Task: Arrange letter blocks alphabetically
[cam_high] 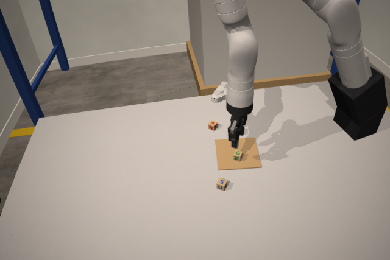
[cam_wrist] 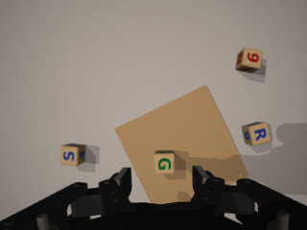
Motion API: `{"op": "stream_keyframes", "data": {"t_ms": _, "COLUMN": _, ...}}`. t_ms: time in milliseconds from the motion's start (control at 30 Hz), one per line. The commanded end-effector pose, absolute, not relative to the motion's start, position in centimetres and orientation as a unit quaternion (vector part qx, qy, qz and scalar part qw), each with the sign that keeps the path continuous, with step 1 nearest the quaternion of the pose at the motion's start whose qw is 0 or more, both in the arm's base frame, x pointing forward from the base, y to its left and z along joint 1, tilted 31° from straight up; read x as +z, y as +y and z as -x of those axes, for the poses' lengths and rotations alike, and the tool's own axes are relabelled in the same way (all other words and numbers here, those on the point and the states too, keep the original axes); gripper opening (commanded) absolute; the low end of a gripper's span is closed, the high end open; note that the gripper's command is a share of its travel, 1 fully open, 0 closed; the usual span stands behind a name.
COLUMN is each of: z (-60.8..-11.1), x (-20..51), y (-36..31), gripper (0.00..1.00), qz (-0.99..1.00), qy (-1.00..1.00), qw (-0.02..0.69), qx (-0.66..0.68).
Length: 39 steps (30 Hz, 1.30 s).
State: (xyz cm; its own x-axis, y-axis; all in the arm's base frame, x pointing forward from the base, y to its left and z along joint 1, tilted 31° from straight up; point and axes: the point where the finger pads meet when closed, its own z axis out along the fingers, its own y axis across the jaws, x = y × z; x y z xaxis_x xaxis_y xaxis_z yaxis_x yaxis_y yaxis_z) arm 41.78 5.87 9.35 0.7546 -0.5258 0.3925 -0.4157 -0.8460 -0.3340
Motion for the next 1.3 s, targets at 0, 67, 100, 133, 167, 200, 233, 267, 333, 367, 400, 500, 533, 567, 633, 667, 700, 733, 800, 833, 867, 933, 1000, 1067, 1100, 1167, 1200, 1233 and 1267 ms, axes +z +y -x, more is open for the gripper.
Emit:
{"op": "stream_keyframes", "data": {"t_ms": 0, "z": -41.8, "x": 8.8, "y": 5.8, "gripper": 0.62, "qz": 0.930, "qy": 0.254, "qw": 0.113, "qx": -0.239}}
{"op": "stream_keyframes", "data": {"t_ms": 67, "z": -42.0, "x": 8.5, "y": 5.9, "gripper": 0.62, "qz": 0.930, "qy": 0.254, "qw": 0.113, "qx": -0.239}}
{"op": "stream_keyframes", "data": {"t_ms": 100, "z": -42.0, "x": 8.5, "y": 5.9, "gripper": 0.62, "qz": 0.930, "qy": 0.254, "qw": 0.113, "qx": -0.239}}
{"op": "stream_keyframes", "data": {"t_ms": 133, "z": -42.0, "x": 8.5, "y": 5.9, "gripper": 0.62, "qz": 0.930, "qy": 0.254, "qw": 0.113, "qx": -0.239}}
{"op": "stream_keyframes", "data": {"t_ms": 167, "z": -42.0, "x": 8.4, "y": 5.9, "gripper": 0.62, "qz": 0.930, "qy": 0.254, "qw": 0.113, "qx": -0.239}}
{"op": "stream_keyframes", "data": {"t_ms": 200, "z": -42.1, "x": 8.2, "y": 5.9, "gripper": 0.62, "qz": 0.930, "qy": 0.254, "qw": 0.113, "qx": -0.239}}
{"op": "stream_keyframes", "data": {"t_ms": 233, "z": -42.2, "x": 8.1, "y": 5.9, "gripper": 0.62, "qz": 0.930, "qy": 0.254, "qw": 0.113, "qx": -0.239}}
{"op": "stream_keyframes", "data": {"t_ms": 267, "z": -42.3, "x": 7.9, "y": 5.9, "gripper": 0.62, "qz": 0.930, "qy": 0.254, "qw": 0.113, "qx": -0.239}}
{"op": "stream_keyframes", "data": {"t_ms": 333, "z": -42.4, "x": 7.6, "y": 5.9, "gripper": 0.62, "qz": 0.930, "qy": 0.254, "qw": 0.113, "qx": -0.239}}
{"op": "stream_keyframes", "data": {"t_ms": 367, "z": -42.5, "x": 7.5, "y": 6.0, "gripper": 0.62, "qz": 0.930, "qy": 0.254, "qw": 0.113, "qx": -0.239}}
{"op": "stream_keyframes", "data": {"t_ms": 400, "z": -42.6, "x": 7.4, "y": 6.0, "gripper": 0.62, "qz": 0.930, "qy": 0.254, "qw": 0.113, "qx": -0.239}}
{"op": "stream_keyframes", "data": {"t_ms": 500, "z": -42.8, "x": 6.9, "y": 6.0, "gripper": 0.62, "qz": 0.930, "qy": 0.254, "qw": 0.113, "qx": -0.239}}
{"op": "stream_keyframes", "data": {"t_ms": 533, "z": -42.9, "x": 6.8, "y": 6.0, "gripper": 0.62, "qz": 0.930, "qy": 0.254, "qw": 0.113, "qx": -0.239}}
{"op": "stream_keyframes", "data": {"t_ms": 567, "z": -43.0, "x": 6.7, "y": 6.0, "gripper": 0.62, "qz": 0.930, "qy": 0.254, "qw": 0.113, "qx": -0.239}}
{"op": "stream_keyframes", "data": {"t_ms": 633, "z": -43.1, "x": 6.4, "y": 6.1, "gripper": 0.62, "qz": 0.930, "qy": 0.254, "qw": 0.113, "qx": -0.239}}
{"op": "stream_keyframes", "data": {"t_ms": 667, "z": -43.1, "x": 6.4, "y": 6.1, "gripper": 0.62, "qz": 0.930, "qy": 0.254, "qw": 0.113, "qx": -0.239}}
{"op": "stream_keyframes", "data": {"t_ms": 700, "z": -43.1, "x": 6.4, "y": 6.1, "gripper": 0.62, "qz": 0.930, "qy": 0.254, "qw": 0.113, "qx": -0.239}}
{"op": "stream_keyframes", "data": {"t_ms": 733, "z": -43.2, "x": 6.3, "y": 6.1, "gripper": 0.62, "qz": 0.930, "qy": 0.254, "qw": 0.113, "qx": -0.239}}
{"op": "stream_keyframes", "data": {"t_ms": 800, "z": -43.3, "x": 6.1, "y": 6.1, "gripper": 0.62, "qz": 0.930, "qy": 0.254, "qw": 0.113, "qx": -0.239}}
{"op": "stream_keyframes", "data": {"t_ms": 833, "z": -43.4, "x": 6.0, "y": 6.1, "gripper": 0.62, "qz": 0.930, "qy": 0.254, "qw": 0.113, "qx": -0.239}}
{"op": "stream_keyframes", "data": {"t_ms": 867, "z": -43.4, "x": 5.9, "y": 6.1, "gripper": 0.62, "qz": 0.930, "qy": 0.254, "qw": 0.113, "qx": -0.239}}
{"op": "stream_keyframes", "data": {"t_ms": 933, "z": -43.5, "x": 5.7, "y": 6.1, "gripper": 0.62, "qz": 0.930, "qy": 0.254, "qw": 0.113, "qx": -0.239}}
{"op": "stream_keyframes", "data": {"t_ms": 1000, "z": -43.6, "x": 5.6, "y": 6.1, "gripper": 0.62, "qz": 0.930, "qy": 0.254, "qw": 0.113, "qx": -0.239}}
{"op": "stream_keyframes", "data": {"t_ms": 1067, "z": -43.6, "x": 5.5, "y": 6.1, "gripper": 0.62, "qz": 0.930, "qy": 0.254, "qw": 0.113, "qx": -0.239}}
{"op": "stream_keyframes", "data": {"t_ms": 1100, "z": -43.6, "x": 5.5, "y": 6.1, "gripper": 0.62, "qz": 0.930, "qy": 0.254, "qw": 0.113, "qx": -0.239}}
{"op": "stream_keyframes", "data": {"t_ms": 1167, "z": -43.7, "x": 5.4, "y": 6.1, "gripper": 0.62, "qz": 0.930, "qy": 0.254, "qw": 0.113, "qx": -0.239}}
{"op": "stream_keyframes", "data": {"t_ms": 1200, "z": -43.7, "x": 5.4, "y": 6.1, "gripper": 0.62, "qz": 0.930, "qy": 0.254, "qw": 0.113, "qx": -0.239}}
{"op": "stream_keyframes", "data": {"t_ms": 1233, "z": -43.7, "x": 5.4, "y": 6.1, "gripper": 0.62, "qz": 0.930, "qy": 0.254, "qw": 0.113, "qx": -0.239}}
{"op": "stream_keyframes", "data": {"t_ms": 1267, "z": -43.7, "x": 5.4, "y": 6.1, "gripper": 0.62, "qz": 0.930, "qy": 0.254, "qw": 0.113, "qx": -0.239}}
